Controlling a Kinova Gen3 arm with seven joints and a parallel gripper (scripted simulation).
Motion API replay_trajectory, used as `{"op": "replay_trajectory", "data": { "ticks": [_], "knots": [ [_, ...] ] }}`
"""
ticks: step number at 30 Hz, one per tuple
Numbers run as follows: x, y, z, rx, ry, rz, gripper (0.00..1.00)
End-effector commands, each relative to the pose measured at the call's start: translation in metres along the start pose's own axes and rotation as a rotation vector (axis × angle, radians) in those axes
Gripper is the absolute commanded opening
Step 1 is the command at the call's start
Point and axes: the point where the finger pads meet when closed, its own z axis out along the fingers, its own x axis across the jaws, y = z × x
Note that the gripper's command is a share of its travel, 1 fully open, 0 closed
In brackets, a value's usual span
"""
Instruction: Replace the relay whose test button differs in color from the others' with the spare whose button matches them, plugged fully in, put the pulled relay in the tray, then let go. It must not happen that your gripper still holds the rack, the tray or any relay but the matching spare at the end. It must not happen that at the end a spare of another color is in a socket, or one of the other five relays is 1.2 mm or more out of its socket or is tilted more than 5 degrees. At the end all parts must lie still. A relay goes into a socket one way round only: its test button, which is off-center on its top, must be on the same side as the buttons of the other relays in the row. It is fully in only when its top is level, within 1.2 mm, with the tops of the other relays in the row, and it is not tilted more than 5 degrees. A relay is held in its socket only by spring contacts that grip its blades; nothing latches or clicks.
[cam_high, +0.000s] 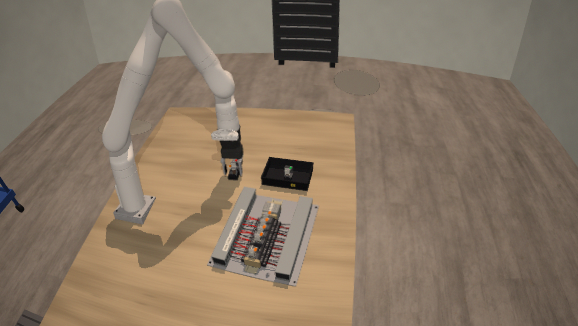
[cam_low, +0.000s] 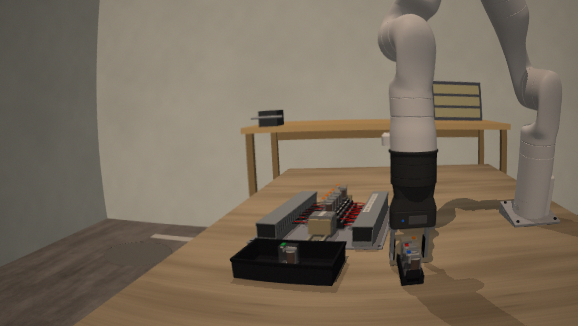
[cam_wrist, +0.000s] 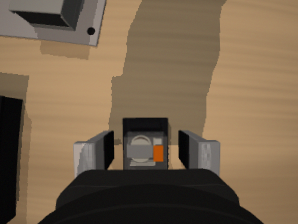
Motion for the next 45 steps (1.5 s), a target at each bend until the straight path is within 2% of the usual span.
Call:
{"op": "replay_trajectory", "data": {
  "ticks": [1,41,42,45],
  "knots": [
    [-0.0006,0.0002,-0.0009,-0.001,-0.002,0.000,1.00],
    [-0.0010,0.0005,-0.0039,0.000,-0.001,0.000,1.00],
    [-0.0009,0.0005,-0.0038,0.000,-0.001,0.000,0.00],
    [-0.0009,0.0005,-0.0038,0.000,-0.001,0.000,0.00]
  ]
}}
